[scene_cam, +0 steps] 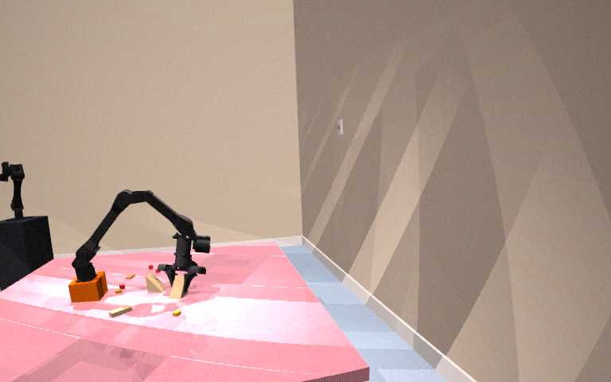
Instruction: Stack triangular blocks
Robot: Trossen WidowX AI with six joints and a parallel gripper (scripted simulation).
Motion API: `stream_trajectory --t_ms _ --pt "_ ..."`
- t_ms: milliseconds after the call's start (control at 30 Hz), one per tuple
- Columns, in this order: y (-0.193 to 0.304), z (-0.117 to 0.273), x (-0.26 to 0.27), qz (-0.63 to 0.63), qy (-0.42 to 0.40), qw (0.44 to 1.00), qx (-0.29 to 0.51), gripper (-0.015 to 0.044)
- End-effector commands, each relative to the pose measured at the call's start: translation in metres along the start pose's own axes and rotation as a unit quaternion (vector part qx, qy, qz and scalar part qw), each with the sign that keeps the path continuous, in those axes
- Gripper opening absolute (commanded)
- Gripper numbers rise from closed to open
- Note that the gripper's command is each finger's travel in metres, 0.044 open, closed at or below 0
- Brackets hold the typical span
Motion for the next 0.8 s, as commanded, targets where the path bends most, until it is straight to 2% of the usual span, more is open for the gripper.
stream_trajectory --t_ms 0,767 --pt "0.008 0.003 -0.002 -0.003 -0.005 0.999 -0.042 0.0000" --pt "0.061 0.004 -0.007 -0.002 -0.030 0.943 -0.331 0.0000"
Point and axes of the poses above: the point midway between the two fingers, 35 mm back from their tips, its own z axis back along the fingers, its own x axis across the jaws, y = z × x, the point moved 2 cm from there along z, back along the fingers, and after that the axes turned 5 degrees about -z, right-handed, at the moved point
